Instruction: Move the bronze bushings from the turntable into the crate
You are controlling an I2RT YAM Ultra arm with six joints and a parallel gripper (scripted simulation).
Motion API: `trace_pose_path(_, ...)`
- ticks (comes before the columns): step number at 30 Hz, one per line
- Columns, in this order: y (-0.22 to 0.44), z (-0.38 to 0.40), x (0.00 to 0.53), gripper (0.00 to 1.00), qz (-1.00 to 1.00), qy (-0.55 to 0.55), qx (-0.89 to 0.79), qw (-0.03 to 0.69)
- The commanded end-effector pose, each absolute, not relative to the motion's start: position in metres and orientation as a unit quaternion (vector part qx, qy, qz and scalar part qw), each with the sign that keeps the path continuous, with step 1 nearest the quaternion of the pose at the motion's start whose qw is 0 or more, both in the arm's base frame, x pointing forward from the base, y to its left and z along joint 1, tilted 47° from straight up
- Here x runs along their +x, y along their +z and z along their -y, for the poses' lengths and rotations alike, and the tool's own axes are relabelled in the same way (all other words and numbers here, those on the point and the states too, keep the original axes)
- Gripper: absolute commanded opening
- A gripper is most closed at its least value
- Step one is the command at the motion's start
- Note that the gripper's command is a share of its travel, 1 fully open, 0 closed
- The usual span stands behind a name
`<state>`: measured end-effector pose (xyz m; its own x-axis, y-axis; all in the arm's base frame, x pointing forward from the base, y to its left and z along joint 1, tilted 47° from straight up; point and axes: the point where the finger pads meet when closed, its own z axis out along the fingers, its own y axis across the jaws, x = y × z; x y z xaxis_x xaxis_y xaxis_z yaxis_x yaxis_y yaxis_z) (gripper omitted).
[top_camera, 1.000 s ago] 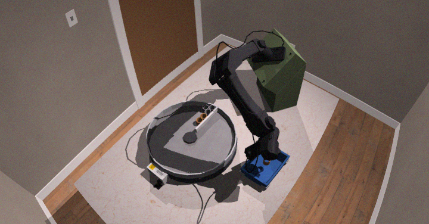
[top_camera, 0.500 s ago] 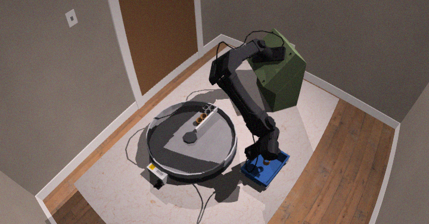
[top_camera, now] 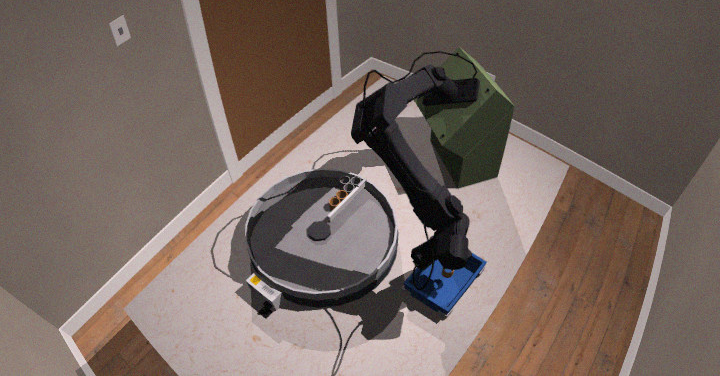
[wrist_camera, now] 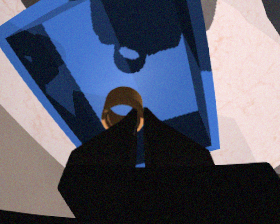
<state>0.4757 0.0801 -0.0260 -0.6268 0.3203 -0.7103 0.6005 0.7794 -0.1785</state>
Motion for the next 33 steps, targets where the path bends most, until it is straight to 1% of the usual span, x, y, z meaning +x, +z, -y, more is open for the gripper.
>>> trace_pose_path(1, -0.024, -0.099, 0.484, 0.0, -0.88, -0.188, 0.25, 0.356)
trace_pose_path(7, -0.03, -0.085, 0.49, 0.0, -0.878, -0.191, 0.258, 0.355)
trace_pose_path(13, -0.036, -0.09, 0.492, 0.0, -0.881, -0.187, 0.25, 0.355)
trace_pose_path(14, -0.02, -0.091, 0.498, 0.0, -0.876, -0.176, 0.255, 0.368)
trace_pose_path(16, -0.039, -0.082, 0.496, 0.0, -0.879, -0.191, 0.254, 0.356)
trace_pose_path(18, -0.042, -0.077, 0.498, 0.0, -0.879, -0.19, 0.257, 0.354)
trace_pose_path(22, -0.046, -0.082, 0.499, 0.0, -0.881, -0.187, 0.25, 0.356)
trace_pose_path(25, -0.036, -0.082, 0.503, 0.0, -0.878, -0.182, 0.253, 0.364)
trace_pose_path(33, -0.045, -0.079, 0.502, 0.0, -0.879, -0.188, 0.251, 0.359)
